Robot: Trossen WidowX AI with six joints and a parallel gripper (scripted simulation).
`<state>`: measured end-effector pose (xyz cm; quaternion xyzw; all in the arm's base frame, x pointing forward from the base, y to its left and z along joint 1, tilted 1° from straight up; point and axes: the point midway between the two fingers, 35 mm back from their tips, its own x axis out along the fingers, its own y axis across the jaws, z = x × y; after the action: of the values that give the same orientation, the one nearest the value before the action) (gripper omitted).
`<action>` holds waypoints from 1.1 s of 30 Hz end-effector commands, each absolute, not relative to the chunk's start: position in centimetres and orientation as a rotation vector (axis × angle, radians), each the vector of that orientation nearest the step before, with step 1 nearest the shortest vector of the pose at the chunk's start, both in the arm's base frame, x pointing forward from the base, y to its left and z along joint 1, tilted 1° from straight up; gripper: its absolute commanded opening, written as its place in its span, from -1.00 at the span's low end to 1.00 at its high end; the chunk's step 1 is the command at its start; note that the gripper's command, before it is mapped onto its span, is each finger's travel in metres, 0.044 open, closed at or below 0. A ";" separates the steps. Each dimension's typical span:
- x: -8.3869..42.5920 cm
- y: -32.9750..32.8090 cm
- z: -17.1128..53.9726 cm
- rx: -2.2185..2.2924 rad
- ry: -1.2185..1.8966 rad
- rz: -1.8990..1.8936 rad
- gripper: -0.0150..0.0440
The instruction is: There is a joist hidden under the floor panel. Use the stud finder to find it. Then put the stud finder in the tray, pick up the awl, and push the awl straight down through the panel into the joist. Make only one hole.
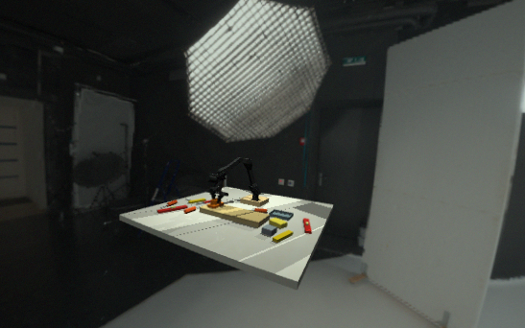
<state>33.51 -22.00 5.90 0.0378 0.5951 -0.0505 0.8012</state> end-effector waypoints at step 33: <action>33.5 -24.0 13.6 0.080 1.275 -0.111 -0.49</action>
<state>33.36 -23.84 10.93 0.0449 0.6046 -0.0481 0.7938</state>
